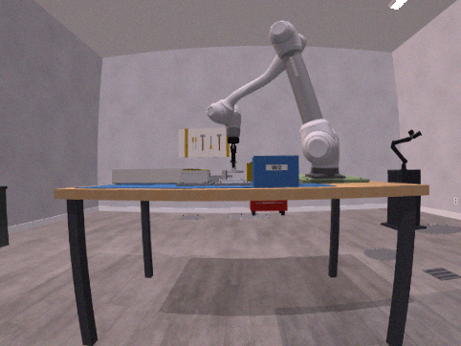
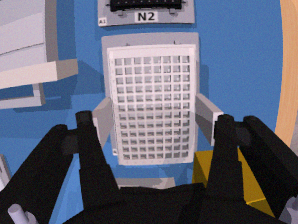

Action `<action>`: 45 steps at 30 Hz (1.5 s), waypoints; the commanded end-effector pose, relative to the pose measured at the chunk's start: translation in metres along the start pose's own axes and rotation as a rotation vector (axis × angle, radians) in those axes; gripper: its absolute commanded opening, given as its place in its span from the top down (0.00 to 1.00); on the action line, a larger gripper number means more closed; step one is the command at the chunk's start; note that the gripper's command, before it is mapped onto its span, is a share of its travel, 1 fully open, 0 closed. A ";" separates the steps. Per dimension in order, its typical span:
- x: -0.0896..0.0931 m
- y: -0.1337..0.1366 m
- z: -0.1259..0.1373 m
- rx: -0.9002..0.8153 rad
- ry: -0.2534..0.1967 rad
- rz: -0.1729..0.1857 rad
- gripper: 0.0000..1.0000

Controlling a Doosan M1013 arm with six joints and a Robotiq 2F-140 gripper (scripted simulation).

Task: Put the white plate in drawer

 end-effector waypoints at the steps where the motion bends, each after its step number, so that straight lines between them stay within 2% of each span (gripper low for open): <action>1: -0.005 0.000 0.000 0.000 0.000 0.000 1.00; 45: -0.056 0.000 0.000 0.000 0.000 0.000 1.00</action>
Point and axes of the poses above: the point where the finger pads meet when closed, its own x axis out along the fingers, its own y axis across the jaws, z = x × y, the point moved 5 cm from there along -x, back along the fingers, and after that the axes turned 10 degrees about x, right-handed, at the moved point
